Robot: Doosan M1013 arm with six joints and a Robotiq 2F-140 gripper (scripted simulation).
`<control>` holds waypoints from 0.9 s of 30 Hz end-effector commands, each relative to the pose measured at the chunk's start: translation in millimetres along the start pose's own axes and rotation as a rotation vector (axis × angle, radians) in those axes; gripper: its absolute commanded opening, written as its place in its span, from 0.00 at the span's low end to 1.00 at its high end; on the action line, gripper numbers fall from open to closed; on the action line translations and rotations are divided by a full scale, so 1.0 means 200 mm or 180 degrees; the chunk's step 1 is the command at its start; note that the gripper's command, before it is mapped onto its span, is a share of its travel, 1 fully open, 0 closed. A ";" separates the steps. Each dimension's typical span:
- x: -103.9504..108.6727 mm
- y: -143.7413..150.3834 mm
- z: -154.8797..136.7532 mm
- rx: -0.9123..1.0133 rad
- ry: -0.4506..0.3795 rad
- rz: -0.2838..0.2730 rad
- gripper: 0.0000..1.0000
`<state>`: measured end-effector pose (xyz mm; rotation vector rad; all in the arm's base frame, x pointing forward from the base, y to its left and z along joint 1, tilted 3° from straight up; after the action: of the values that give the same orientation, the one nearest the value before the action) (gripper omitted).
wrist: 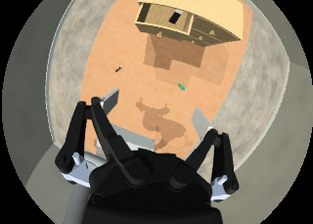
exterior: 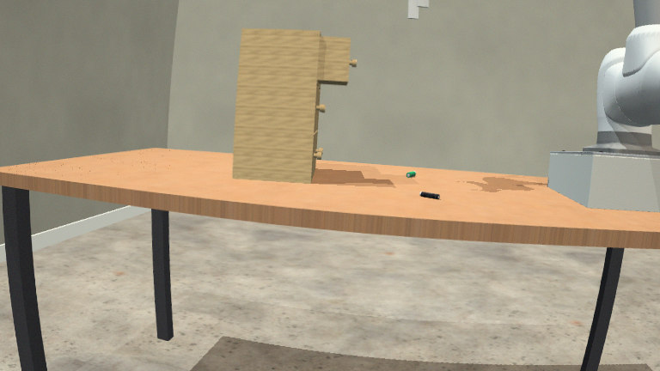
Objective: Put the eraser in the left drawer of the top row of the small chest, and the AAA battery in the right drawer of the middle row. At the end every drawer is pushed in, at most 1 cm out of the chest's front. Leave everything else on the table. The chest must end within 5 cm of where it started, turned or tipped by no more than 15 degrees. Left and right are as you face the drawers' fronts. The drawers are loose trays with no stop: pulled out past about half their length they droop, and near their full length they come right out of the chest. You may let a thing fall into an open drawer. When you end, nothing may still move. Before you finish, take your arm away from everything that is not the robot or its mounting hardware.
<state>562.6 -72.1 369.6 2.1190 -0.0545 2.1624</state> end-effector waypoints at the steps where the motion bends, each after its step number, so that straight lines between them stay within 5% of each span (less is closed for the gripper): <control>1: 0.00 0.00 0.00 0.0000 0.0000 0.0000 1.00; 7: -0.01 -0.01 -0.04 0.0000 0.0000 0.0000 1.00; 11: -0.08 -0.08 -0.38 0.0000 0.0000 0.0000 1.00; 14: -0.11 -0.10 -0.47 0.0000 0.0000 0.0000 1.00; 27: -0.12 -0.10 -0.47 0.0000 0.0046 0.0005 1.00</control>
<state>471.1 -42.8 343.1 2.1093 -0.0548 2.1727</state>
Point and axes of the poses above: the point where the finger pads meet when closed, its own x axis back along the fingers, its own y axis across the jaws, z = x × y, the point moved 4 cm from there along x, back along the fingers, and after that the axes turned 6 degrees about -x, right-handed, at the moved point
